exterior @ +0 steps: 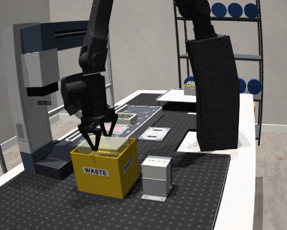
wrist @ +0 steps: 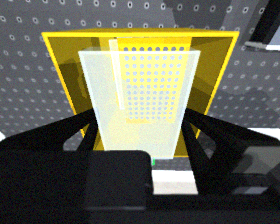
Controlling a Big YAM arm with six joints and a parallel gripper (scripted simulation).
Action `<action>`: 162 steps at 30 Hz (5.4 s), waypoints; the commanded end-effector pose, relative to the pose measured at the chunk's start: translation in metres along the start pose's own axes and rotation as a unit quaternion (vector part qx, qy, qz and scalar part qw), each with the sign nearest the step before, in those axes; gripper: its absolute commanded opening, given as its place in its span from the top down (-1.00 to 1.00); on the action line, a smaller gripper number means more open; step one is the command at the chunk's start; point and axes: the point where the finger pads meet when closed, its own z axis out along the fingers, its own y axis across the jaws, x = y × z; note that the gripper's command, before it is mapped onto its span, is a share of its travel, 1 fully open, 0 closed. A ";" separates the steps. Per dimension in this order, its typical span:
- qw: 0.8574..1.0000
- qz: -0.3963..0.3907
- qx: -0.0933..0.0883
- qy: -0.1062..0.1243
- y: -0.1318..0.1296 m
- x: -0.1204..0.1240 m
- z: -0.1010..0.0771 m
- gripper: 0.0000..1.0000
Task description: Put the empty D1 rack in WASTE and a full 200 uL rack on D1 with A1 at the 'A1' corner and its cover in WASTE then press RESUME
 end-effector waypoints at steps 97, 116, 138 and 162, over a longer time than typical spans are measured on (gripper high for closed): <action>1.000 -0.002 -0.003 -0.002 0.005 0.002 -0.079 -1.00; 1.000 0.000 -0.003 -0.003 0.003 0.001 -0.107 -1.00; 1.000 -0.001 0.015 0.009 -0.007 0.008 -0.116 -1.00; 1.000 0.000 0.007 0.004 0.001 0.003 -0.119 -1.00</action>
